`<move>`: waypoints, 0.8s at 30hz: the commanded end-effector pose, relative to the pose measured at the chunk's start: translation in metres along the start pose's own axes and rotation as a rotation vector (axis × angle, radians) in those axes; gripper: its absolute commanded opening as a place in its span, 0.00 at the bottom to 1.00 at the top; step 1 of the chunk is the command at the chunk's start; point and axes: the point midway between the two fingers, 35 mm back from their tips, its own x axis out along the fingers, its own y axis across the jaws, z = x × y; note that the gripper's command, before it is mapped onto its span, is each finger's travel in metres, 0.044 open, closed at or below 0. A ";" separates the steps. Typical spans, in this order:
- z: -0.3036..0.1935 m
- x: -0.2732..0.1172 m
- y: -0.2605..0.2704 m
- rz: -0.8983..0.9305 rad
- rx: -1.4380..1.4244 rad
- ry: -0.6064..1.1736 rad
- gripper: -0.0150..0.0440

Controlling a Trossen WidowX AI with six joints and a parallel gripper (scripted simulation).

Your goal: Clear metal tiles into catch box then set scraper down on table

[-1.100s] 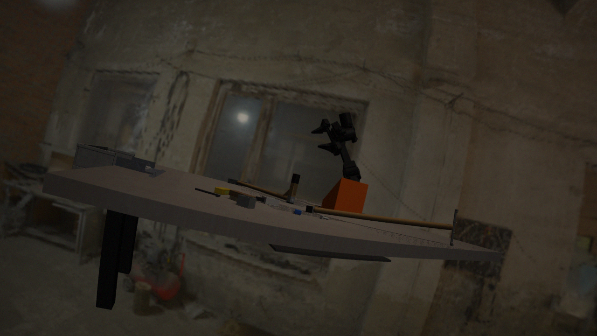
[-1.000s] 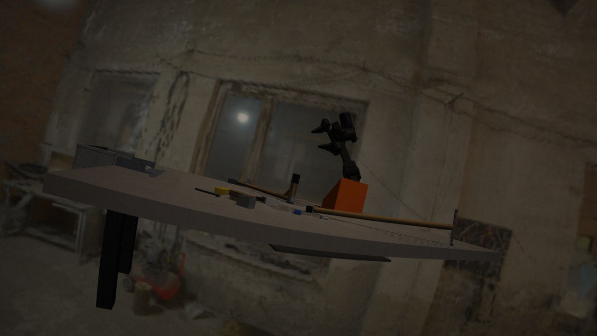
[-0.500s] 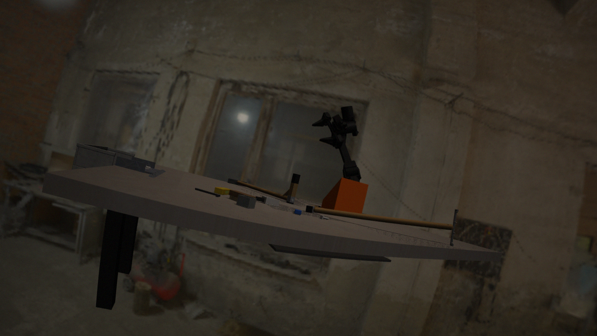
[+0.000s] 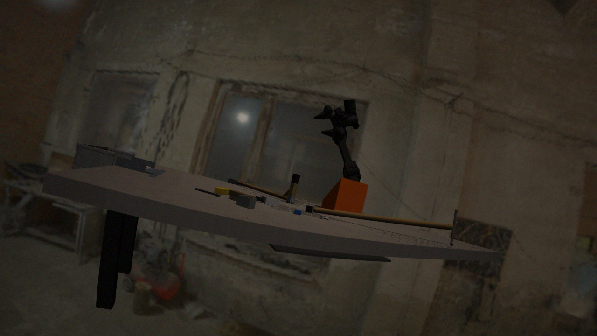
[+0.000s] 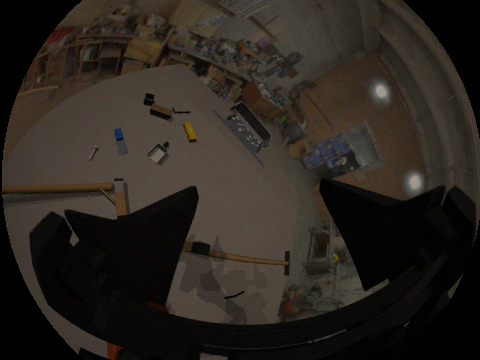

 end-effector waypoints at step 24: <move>0.018 -0.025 -0.039 -0.010 -0.001 0.000 1.00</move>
